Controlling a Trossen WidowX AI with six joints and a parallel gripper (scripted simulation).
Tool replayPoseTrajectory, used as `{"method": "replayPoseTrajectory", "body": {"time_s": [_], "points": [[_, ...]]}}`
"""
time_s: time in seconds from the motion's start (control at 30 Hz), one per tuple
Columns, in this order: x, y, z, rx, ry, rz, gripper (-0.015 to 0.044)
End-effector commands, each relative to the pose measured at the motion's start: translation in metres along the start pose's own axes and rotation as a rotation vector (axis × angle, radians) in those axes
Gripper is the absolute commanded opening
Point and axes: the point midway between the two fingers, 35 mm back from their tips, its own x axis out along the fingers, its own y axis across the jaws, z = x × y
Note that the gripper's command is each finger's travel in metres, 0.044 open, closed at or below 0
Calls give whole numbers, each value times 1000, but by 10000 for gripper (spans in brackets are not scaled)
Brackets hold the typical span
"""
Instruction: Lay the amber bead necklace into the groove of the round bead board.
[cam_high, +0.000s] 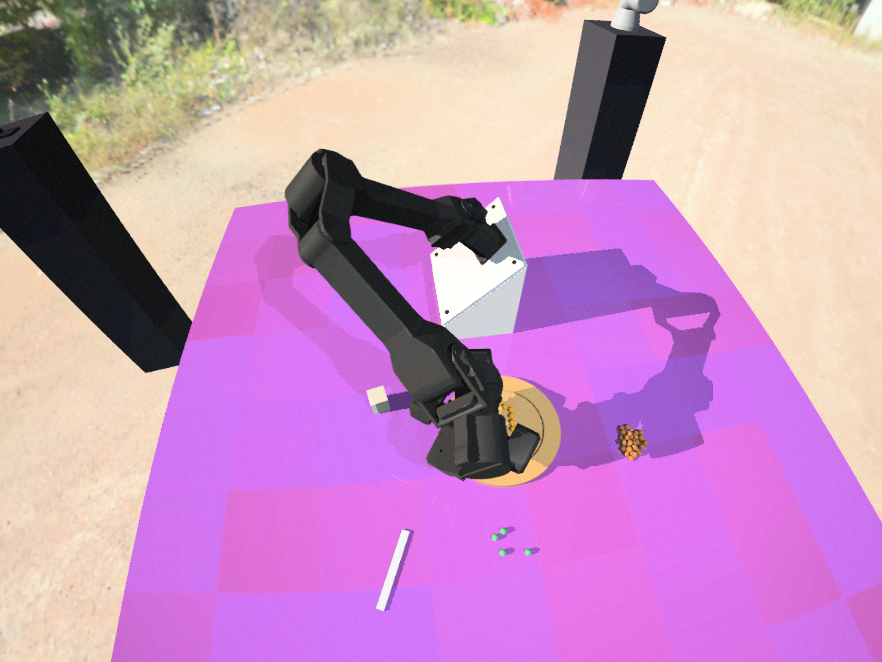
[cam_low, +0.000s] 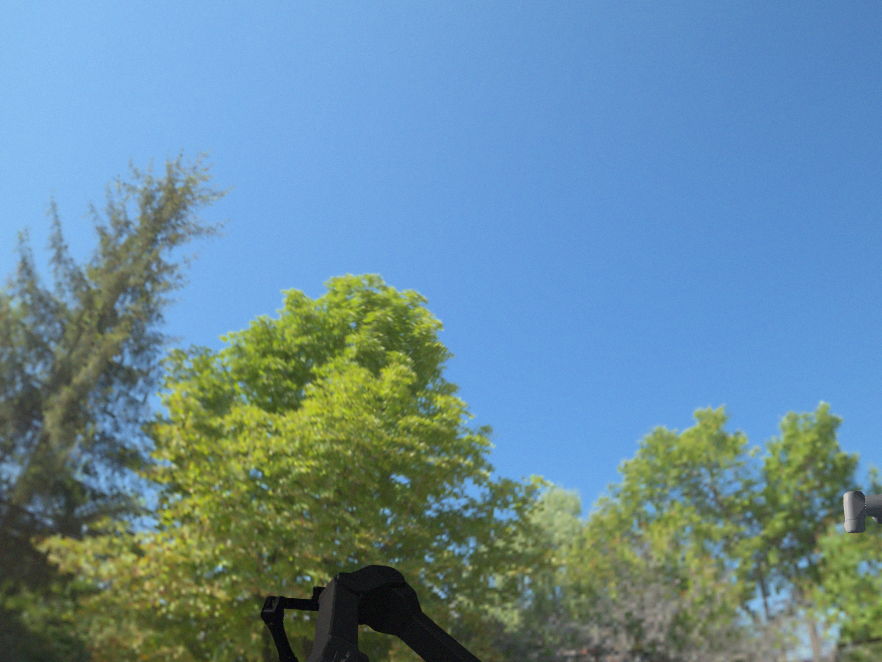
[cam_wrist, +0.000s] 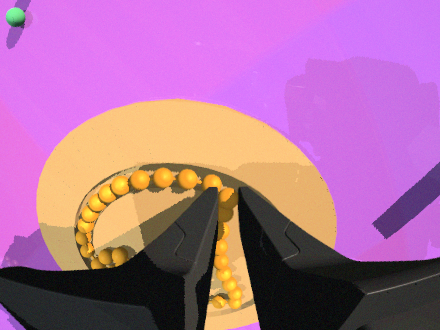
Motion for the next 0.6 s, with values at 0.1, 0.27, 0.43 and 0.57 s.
{"method": "replayPoseTrajectory", "body": {"time_s": [0.1, 0.27, 0.43, 0.57], "points": [[2, 0, 0, 1, -1, 0, 53], [2, 0, 0, 1, -1, 0, 184], [2, 0, 0, 1, -1, 0, 315], [-2, -1, -1, -2, 3, -4, 420]]}}
